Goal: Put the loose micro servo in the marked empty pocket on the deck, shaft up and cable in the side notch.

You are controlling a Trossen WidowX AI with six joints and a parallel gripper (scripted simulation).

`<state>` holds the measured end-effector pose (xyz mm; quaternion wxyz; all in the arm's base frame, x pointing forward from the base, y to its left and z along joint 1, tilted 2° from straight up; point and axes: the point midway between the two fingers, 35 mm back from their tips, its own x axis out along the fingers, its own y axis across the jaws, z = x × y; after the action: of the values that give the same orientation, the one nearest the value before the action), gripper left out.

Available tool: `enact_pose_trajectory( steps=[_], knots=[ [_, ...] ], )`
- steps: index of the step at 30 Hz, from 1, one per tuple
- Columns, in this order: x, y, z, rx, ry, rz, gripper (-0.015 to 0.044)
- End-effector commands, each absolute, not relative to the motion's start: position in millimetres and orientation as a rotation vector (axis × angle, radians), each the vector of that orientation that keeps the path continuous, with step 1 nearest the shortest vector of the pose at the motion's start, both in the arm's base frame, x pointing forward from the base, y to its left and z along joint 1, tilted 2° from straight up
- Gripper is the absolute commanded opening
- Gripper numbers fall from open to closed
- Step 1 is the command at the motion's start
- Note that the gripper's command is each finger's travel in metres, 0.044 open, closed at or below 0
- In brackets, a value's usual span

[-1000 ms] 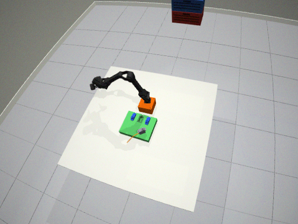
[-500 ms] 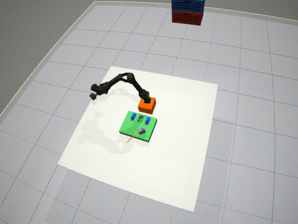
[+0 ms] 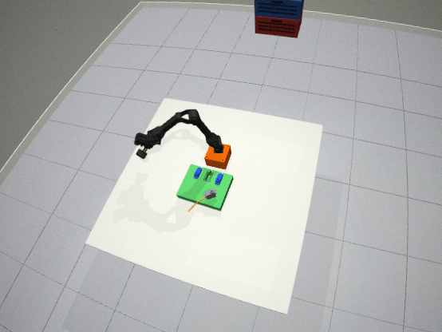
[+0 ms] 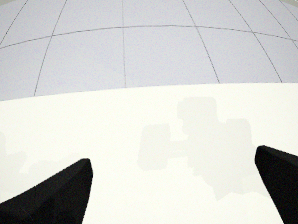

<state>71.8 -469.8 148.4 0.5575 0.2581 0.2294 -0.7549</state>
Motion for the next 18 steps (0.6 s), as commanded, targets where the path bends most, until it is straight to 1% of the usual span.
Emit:
enact_pose_trajectory(
  steps=[1,18],
  knots=[
    [85,-464,145,0.576,0.610,-1.725,0.0440],
    [169,-424,130,0.297,0.994,-1.307,0.0440]
  ],
)
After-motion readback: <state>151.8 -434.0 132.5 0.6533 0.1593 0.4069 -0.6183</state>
